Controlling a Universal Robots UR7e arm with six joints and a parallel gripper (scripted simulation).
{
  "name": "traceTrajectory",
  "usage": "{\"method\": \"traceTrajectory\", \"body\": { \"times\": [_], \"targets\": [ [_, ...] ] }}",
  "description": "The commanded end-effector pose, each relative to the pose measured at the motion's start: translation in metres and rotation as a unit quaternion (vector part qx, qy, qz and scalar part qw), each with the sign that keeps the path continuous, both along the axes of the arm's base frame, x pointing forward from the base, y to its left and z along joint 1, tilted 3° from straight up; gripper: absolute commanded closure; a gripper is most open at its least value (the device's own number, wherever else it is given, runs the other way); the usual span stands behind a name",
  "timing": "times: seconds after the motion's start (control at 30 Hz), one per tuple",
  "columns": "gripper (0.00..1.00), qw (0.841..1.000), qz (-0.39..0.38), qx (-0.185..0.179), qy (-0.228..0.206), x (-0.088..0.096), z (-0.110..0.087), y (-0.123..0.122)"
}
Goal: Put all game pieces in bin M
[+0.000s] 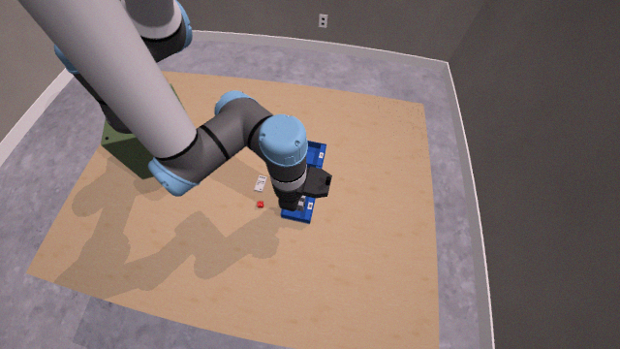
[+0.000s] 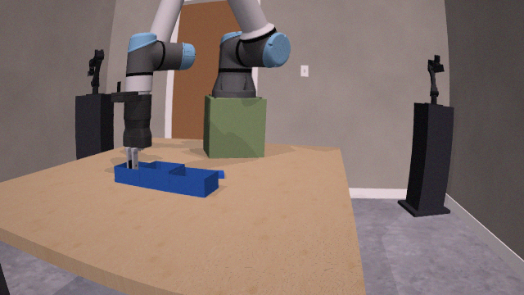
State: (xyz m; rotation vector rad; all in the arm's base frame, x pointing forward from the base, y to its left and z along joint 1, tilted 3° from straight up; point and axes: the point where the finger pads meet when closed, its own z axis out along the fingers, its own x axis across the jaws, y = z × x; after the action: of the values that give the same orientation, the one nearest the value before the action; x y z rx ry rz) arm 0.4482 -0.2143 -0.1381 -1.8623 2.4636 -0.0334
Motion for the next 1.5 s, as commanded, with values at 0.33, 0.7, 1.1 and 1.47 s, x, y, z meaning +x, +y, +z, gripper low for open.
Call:
{"method": "traceTrajectory", "body": {
  "times": [0.33, 0.7, 1.1, 1.47],
  "targets": [
    [0.69, 1.000, 0.000, -0.001, -0.001, 0.000, 0.014, -0.001],
    [0.69, 1.000, 0.000, -0.001, -0.001, -0.001, 0.026, -0.001],
    [0.69, 1.000, 0.000, -0.001, -0.001, -0.003, 0.054, -0.001],
    [0.69, 1.000, 0.000, -0.001, -0.001, 0.002, 0.060, 0.018]
  ]
}}
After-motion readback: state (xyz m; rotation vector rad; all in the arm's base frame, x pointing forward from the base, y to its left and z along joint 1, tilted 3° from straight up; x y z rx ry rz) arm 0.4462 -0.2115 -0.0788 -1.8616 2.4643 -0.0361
